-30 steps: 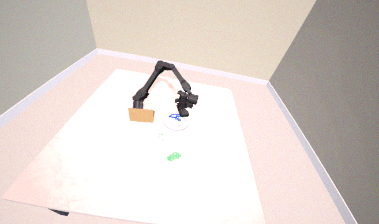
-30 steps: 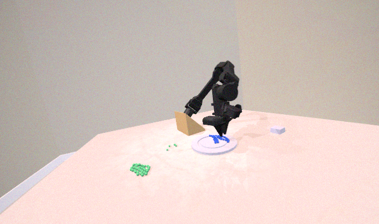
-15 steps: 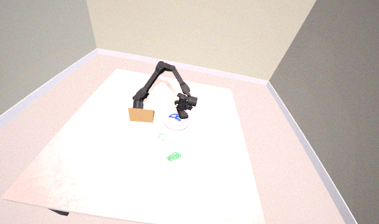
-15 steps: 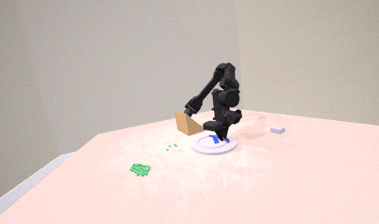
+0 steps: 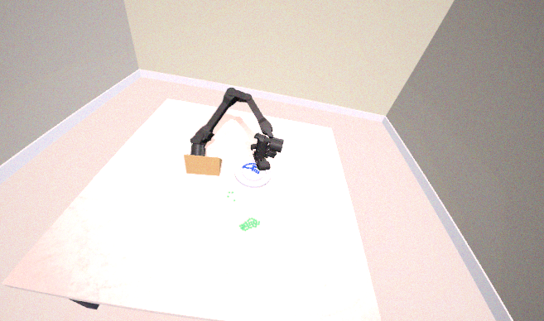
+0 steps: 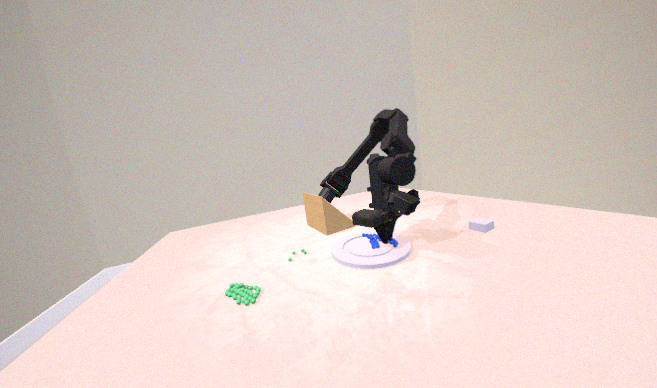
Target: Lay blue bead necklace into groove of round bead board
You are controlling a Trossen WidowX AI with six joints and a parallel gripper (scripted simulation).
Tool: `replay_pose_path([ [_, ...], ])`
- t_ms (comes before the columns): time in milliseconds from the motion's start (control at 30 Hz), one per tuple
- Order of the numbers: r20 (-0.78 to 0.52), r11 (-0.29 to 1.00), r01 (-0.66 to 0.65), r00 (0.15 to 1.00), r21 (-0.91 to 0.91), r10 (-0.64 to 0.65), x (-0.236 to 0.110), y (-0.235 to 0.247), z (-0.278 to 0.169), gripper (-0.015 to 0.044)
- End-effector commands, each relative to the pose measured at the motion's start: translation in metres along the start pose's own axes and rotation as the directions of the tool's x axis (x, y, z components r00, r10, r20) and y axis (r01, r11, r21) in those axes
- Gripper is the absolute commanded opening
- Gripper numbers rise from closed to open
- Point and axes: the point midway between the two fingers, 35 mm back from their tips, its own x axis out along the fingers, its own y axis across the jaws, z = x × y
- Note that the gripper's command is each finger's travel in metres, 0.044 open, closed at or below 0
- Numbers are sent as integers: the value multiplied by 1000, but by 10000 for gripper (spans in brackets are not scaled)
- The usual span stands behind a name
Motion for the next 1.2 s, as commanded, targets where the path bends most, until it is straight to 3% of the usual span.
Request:
replay_pose_path([
  [0, 1, 1000, 1, 1000, 0, -1, -1, 0, 0, 0],
  [1167, 4, 1000, -3, 1000, 5, 3, -14, 0, 0, 0],
])
